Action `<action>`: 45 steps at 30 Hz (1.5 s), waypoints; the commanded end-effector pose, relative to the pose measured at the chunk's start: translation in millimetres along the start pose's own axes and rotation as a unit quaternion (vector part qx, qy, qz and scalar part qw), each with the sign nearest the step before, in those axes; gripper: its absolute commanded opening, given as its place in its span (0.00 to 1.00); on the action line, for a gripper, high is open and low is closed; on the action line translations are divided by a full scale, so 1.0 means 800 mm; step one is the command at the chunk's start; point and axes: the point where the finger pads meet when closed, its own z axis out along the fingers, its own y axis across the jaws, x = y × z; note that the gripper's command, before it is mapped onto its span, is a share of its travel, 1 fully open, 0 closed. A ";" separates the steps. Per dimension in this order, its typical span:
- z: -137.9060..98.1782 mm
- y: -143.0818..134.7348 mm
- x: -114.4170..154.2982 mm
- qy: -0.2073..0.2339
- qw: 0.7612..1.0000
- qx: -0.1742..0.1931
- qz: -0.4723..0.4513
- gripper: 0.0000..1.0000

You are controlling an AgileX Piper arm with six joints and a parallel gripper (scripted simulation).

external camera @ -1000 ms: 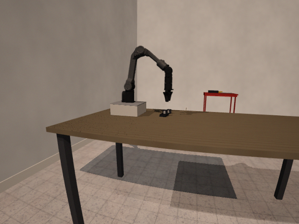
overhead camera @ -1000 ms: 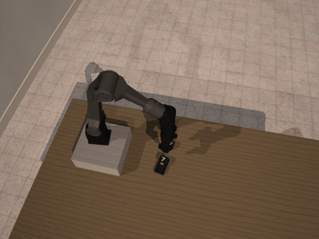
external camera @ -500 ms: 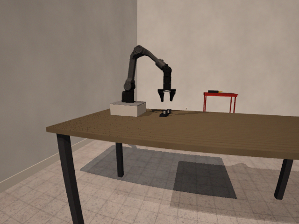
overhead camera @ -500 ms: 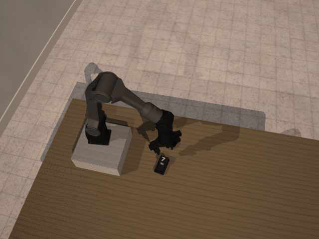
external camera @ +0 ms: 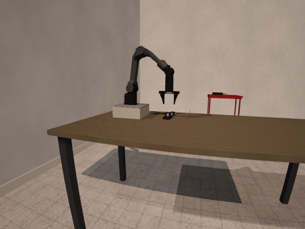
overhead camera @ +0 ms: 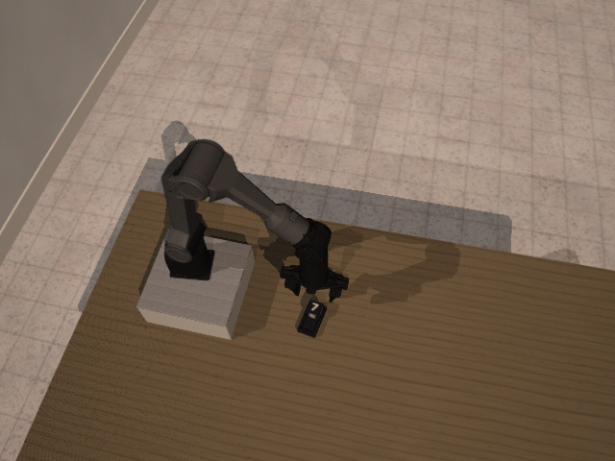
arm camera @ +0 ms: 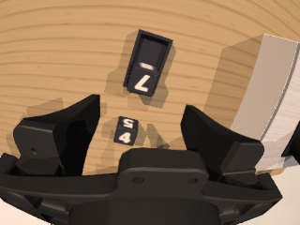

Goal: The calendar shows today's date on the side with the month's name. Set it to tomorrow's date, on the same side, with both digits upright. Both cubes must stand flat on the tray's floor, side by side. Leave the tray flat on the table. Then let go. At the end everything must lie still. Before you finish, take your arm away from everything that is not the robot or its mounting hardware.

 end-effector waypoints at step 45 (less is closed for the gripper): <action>-0.002 -0.001 -0.005 -0.002 0.997 -0.003 0.071 0.64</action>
